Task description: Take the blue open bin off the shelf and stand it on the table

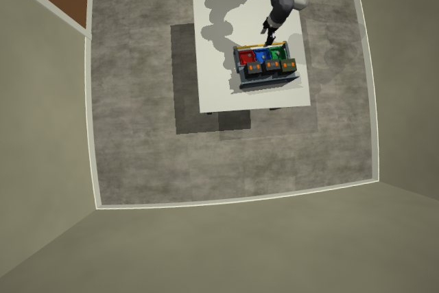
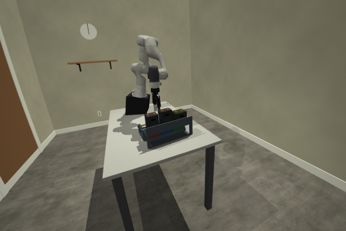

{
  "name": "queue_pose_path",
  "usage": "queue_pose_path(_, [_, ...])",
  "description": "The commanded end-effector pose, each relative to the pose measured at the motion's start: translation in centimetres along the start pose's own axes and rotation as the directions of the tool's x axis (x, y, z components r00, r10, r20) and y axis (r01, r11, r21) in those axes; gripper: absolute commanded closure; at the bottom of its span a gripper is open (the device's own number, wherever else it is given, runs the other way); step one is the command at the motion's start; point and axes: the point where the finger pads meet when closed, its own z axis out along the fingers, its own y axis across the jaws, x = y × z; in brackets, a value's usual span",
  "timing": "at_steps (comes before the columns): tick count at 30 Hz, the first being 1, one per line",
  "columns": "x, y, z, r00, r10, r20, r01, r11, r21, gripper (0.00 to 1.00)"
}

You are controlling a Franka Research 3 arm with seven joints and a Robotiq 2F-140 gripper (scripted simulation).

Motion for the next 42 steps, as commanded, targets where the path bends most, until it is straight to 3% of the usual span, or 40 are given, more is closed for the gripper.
queue_pose_path(1, [-0.14, -0.11, -0.06, 1.0, -0.005, 0.001, 0.005, 1.0, 0.002, 0.43])
queue_pose_path(6, [-0.01, -0.07, -0.2, 0.966, -0.257, 0.0, 0.257, 0.966, 0.002, 0.43])
queue_pose_path(19, [-0.06, 0.0, -0.2, 0.975, -0.222, 0.004, 0.222, 0.975, 0.003, 0.43])
queue_pose_path(23, [0.02, -0.1, -0.16, 0.954, -0.301, 0.001, 0.301, 0.954, 0.002, 0.43])
queue_pose_path(42, [0.02, -0.11, -0.11, 0.954, -0.301, 0.001, 0.301, 0.954, 0.002, 0.43])
